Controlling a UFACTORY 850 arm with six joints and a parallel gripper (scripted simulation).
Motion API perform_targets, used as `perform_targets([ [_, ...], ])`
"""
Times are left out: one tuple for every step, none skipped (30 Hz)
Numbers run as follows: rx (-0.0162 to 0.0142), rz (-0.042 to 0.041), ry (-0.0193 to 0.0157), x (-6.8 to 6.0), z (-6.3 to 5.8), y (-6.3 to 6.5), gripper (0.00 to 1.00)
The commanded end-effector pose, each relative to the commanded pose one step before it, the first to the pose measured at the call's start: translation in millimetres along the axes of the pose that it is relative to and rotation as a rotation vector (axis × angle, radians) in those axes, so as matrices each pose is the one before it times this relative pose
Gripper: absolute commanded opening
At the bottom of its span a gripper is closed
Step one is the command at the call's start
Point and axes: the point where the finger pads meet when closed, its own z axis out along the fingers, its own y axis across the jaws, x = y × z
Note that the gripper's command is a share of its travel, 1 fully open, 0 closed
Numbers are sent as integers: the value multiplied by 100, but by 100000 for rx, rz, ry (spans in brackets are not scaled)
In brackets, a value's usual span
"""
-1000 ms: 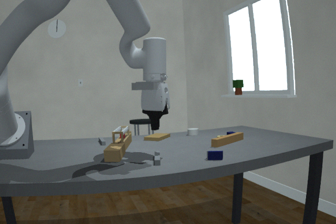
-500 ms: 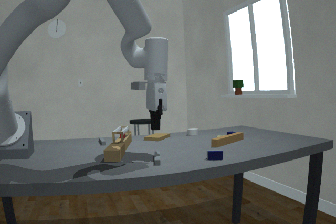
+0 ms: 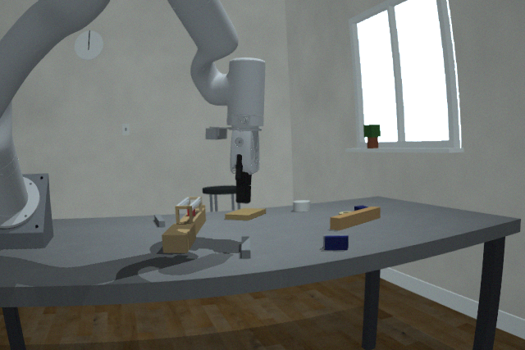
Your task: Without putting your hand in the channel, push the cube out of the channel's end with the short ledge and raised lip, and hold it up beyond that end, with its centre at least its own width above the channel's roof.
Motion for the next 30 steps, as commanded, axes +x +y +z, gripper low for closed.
perform_targets([
  [-144,27891,-2493,-108,-120,36,0],
  [0,0,0,0,0,0,0],
  [0,0,0,0,0,0,0],
  [-174,12707,104,-4,-1,2,0],
  [-61,3648,77,-4,-1,2,0],
  [-51,3548,57,-3,-1,2,0],
  [-45,3883,34,-3,-1,2,0],
  [-41,4146,14,-2,0,2,0],
  [-38,4268,-6,-2,0,2,0],
  [-36,4296,-28,-1,0,1,0],
  [-34,4284,-54,-1,0,1,0],
  [-33,4264,-82,-1,0,1,0],
  [-33,4245,-114,-1,0,1,0],
  [-35,4231,-148,0,0,1,0],
  [-39,4220,-185,0,0,0,0],
  [-48,4205,-228,0,0,0,0],
  [-63,4186,-277,0,0,0,0],
  [-80,4166,-326,0,0,0,0],
  [0,0,0,0,0,0,0],
  [0,0,0,0,0,0,0],
  [-383,12185,-1268,0,0,0,39],
  [-168,3486,-460,0,0,0,39],
  [-198,3383,-500,0,0,0,39],
  [-268,3645,-617,0,0,0,39],
  [-355,3823,-740,0,0,0,39],
  [-458,3876,-858,0,0,0,39],
  [-389,2650,-663,0,0,0,39],
  [0,0,0,0,0,0,39],
  [0,0,0,0,0,0,39],
  [0,0,0,0,0,0,39],
])
